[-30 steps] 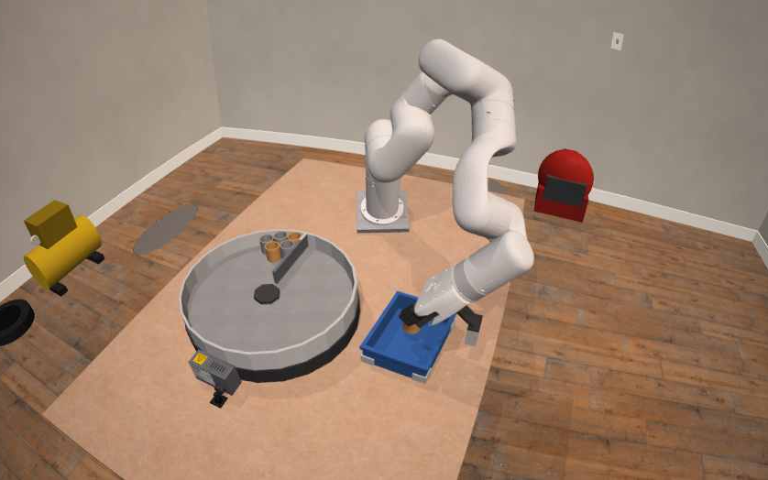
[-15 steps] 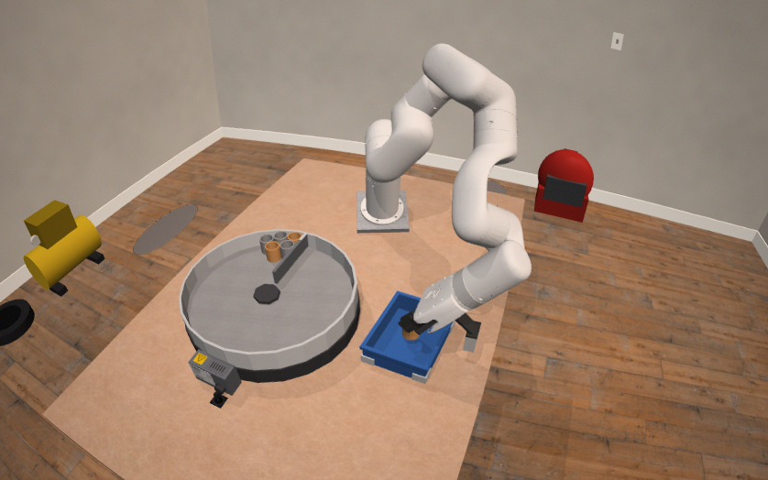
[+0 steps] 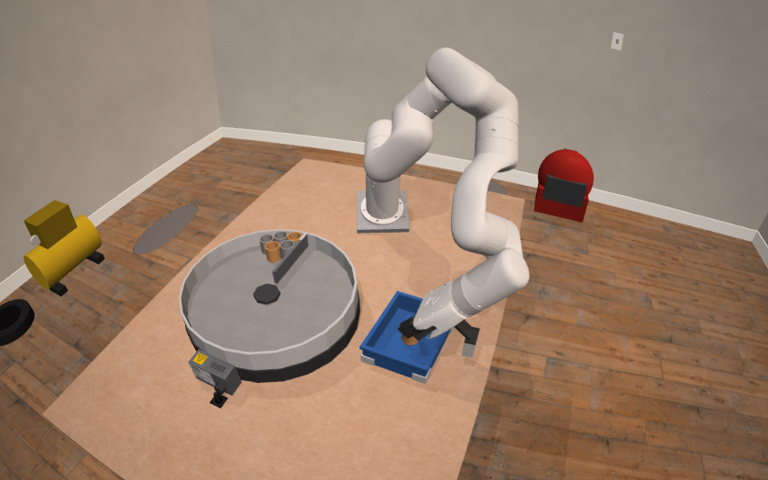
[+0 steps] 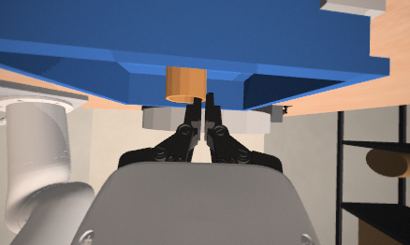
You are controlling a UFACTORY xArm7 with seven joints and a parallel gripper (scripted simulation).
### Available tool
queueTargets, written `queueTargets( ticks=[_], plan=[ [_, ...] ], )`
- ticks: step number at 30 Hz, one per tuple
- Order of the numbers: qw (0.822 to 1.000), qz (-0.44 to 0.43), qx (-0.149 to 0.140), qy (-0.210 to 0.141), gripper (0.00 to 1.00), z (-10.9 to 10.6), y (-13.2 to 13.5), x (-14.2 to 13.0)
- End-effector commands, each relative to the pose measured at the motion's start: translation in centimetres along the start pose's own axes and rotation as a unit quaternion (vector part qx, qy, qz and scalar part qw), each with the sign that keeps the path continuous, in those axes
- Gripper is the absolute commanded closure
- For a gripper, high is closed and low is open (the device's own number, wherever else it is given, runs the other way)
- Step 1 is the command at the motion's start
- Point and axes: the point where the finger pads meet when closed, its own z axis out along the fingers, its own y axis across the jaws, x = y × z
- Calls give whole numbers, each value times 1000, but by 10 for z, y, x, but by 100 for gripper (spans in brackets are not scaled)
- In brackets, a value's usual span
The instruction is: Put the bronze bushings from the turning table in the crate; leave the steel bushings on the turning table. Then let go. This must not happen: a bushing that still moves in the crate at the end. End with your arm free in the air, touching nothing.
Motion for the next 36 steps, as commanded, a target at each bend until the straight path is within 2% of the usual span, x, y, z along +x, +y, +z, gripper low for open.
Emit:
queueTargets(
  ticks=[1, 36],
  plan=[
    [1000, 1, -1, 1, 100, 0, 1, 1],
    [1000, 1, -1, 1, 100, 3, 1, 3]
  ],
)
